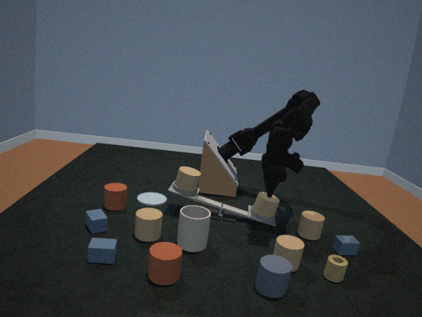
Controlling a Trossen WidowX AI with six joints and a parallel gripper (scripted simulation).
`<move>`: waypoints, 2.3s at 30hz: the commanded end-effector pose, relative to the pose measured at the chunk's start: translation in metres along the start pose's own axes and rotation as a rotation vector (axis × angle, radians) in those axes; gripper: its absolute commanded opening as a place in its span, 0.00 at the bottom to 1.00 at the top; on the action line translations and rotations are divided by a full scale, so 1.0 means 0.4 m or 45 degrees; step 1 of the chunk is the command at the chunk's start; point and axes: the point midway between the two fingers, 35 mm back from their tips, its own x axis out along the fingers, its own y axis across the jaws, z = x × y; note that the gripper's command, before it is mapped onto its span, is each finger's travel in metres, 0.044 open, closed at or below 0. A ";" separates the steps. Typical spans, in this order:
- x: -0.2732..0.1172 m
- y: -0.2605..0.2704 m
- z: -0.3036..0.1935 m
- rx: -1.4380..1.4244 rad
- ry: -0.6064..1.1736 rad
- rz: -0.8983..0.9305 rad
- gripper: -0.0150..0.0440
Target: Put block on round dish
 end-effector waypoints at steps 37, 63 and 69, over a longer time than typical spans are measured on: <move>0.153 -0.002 0.000 0.005 -0.003 -0.005 1.00; 0.126 -0.008 -0.002 0.005 0.003 -0.006 0.25; 0.108 -0.012 -0.003 0.005 0.007 -0.007 0.25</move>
